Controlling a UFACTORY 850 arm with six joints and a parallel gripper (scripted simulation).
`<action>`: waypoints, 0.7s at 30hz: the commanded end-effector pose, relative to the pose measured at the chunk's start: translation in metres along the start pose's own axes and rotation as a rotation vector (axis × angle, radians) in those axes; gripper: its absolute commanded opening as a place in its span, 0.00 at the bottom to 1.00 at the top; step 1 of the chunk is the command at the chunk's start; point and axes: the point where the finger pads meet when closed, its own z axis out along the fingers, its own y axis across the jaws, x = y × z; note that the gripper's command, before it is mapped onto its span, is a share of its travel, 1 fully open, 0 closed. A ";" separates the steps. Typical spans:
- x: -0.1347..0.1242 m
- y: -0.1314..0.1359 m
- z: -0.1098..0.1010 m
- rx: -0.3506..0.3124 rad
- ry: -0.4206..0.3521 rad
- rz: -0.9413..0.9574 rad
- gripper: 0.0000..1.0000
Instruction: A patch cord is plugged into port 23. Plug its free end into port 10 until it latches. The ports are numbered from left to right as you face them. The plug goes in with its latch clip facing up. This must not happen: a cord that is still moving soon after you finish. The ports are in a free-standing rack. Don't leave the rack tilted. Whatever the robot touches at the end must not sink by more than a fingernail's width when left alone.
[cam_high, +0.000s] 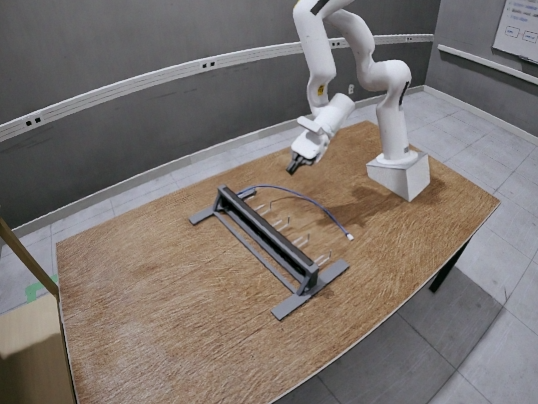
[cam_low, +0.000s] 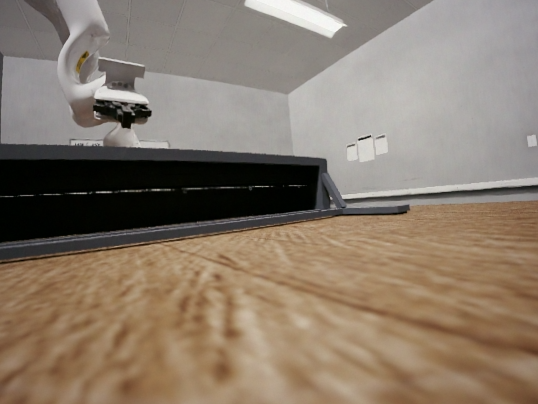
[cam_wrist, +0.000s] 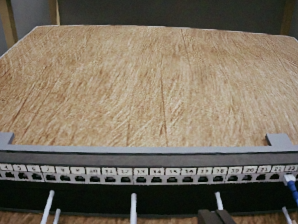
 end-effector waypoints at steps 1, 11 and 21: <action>0.001 0.000 0.012 0.000 0.002 0.000 0.00; 0.001 0.000 0.032 0.000 0.002 0.000 0.00; 0.001 0.000 0.036 0.000 0.002 0.000 0.00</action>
